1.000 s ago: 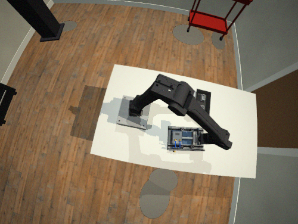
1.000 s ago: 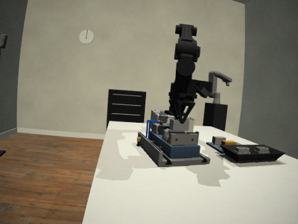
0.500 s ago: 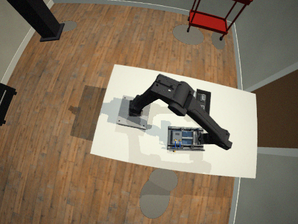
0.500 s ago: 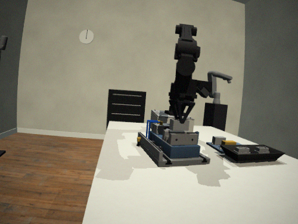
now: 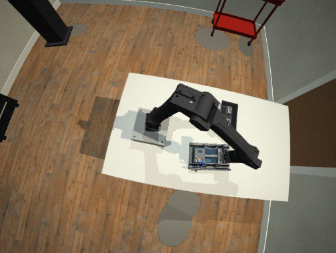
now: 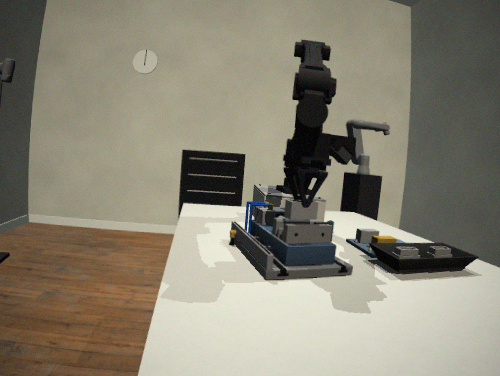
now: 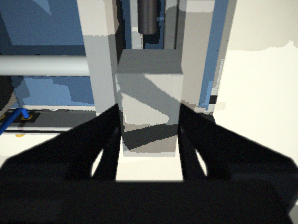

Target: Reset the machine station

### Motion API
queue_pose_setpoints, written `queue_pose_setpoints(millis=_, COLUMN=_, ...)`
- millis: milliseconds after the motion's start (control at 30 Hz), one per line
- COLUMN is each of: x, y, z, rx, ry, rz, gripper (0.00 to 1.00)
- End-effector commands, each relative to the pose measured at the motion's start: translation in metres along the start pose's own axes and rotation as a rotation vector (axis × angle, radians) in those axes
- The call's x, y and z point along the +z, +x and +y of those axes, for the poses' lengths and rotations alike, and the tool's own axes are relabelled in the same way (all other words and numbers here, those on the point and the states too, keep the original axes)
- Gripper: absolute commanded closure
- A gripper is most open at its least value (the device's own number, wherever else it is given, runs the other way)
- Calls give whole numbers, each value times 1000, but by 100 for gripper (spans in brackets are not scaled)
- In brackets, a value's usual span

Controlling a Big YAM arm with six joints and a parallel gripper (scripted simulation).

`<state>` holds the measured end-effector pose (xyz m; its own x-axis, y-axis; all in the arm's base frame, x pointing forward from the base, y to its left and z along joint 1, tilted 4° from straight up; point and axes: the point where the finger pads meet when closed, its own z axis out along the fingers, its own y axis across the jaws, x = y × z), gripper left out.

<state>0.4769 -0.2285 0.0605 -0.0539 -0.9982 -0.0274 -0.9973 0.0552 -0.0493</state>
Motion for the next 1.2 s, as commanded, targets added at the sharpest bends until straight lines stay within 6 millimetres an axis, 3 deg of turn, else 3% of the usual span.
queue_pose_setpoints(millis=0, x=-18, y=-1, z=-12, rx=-10, ry=54, rz=21, gripper=100)
queue_pose_setpoints(millis=1167, x=-20, y=0, z=-16, rx=-7, ry=62, rz=24, gripper=100)
